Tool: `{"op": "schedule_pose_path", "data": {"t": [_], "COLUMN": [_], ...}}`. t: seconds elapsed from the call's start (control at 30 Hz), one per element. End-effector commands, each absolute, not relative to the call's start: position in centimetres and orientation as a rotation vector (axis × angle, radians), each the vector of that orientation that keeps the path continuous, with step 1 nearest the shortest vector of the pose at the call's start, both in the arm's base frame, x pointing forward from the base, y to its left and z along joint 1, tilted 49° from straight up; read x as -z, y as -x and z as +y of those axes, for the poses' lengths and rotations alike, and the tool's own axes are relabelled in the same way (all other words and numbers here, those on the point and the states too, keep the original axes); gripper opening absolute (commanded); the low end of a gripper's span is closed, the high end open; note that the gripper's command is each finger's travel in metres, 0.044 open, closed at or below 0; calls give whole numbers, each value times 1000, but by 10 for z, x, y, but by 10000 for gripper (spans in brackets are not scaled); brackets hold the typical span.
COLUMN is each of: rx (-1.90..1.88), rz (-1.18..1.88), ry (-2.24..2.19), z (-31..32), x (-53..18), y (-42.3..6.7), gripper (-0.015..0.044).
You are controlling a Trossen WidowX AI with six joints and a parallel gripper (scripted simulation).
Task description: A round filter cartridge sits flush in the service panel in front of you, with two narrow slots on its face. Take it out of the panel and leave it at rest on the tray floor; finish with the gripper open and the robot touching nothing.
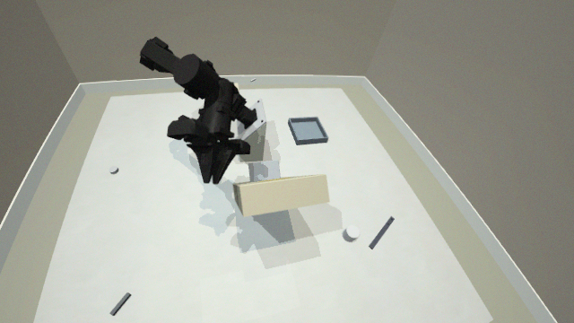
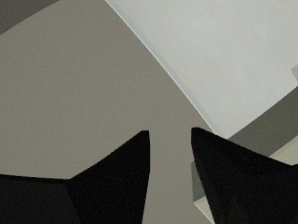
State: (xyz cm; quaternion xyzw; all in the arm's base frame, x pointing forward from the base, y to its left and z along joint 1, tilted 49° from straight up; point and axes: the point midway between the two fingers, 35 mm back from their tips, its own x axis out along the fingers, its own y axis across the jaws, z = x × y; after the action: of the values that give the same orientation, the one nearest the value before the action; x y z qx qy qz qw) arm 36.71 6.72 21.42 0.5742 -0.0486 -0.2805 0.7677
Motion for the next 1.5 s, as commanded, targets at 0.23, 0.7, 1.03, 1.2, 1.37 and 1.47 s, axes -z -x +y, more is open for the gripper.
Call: {"op": "schedule_pose_path", "data": {"t": [0.23, 0.7, 1.03, 1.2, 1.37, 1.47], "rx": [598, 593, 597, 597, 596, 595], "rz": [168, 215, 219, 219, 219, 217], "ry": [-999, -905, -907, -907, -907, -907], "z": [125, 128, 123, 120, 117, 115], "x": [-116, -90, -83, -79, -76, -74], "y": [-298, -276, -290, -297, -303, -307], "gripper": [113, 113, 113, 113, 113, 113]}}
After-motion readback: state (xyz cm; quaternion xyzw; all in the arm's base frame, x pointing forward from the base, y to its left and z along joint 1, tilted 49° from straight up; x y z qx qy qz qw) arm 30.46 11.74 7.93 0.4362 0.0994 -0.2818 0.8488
